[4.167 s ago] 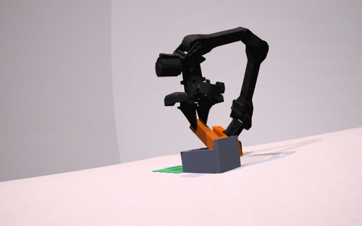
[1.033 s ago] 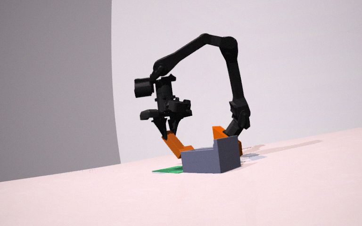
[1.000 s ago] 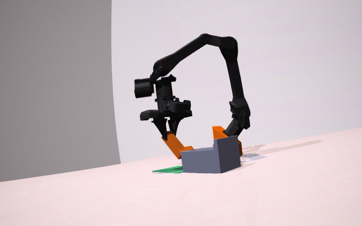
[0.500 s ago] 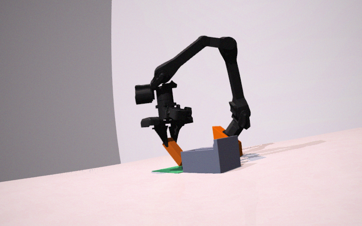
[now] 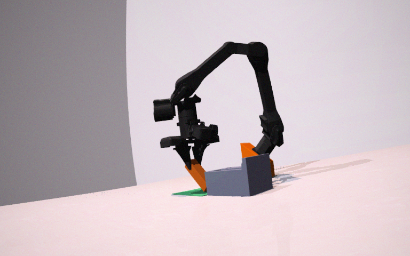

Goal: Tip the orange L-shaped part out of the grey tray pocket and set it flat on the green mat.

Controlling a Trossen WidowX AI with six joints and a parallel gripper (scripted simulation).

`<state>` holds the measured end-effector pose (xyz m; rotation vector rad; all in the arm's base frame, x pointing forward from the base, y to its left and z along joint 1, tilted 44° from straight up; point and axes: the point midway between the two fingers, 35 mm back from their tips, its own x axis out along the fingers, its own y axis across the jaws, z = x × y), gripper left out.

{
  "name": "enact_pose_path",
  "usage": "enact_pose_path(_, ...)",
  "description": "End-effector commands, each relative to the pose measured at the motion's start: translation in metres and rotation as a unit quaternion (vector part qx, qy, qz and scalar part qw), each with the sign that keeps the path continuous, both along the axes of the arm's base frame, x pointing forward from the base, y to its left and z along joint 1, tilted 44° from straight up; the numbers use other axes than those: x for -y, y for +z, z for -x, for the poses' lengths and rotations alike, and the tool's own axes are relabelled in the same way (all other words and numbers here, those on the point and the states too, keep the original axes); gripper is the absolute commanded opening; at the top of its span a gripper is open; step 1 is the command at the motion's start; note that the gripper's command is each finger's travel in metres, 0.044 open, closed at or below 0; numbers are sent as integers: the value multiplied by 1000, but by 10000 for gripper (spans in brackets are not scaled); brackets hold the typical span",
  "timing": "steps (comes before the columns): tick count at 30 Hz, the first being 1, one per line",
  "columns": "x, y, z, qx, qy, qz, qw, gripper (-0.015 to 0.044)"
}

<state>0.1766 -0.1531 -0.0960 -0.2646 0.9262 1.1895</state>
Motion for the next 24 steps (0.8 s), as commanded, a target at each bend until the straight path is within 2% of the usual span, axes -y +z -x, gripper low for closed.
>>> enact_pose_path(1, 0, 0, 0, 0, 0, 0, 1000, 0)
enact_pose_path(11, 2, 1, 0, 0, 0, 0, 1000, 263)
enact_pose_path(16, 32, 30, 1, -1, -1, 1, 1000, 394)
enact_pose_path(20, 59, 63, 6, -1, -3, 0, 1000, 400)
enact_pose_path(24, 61, 65, 6, -1, -3, 0, 1000, 400)
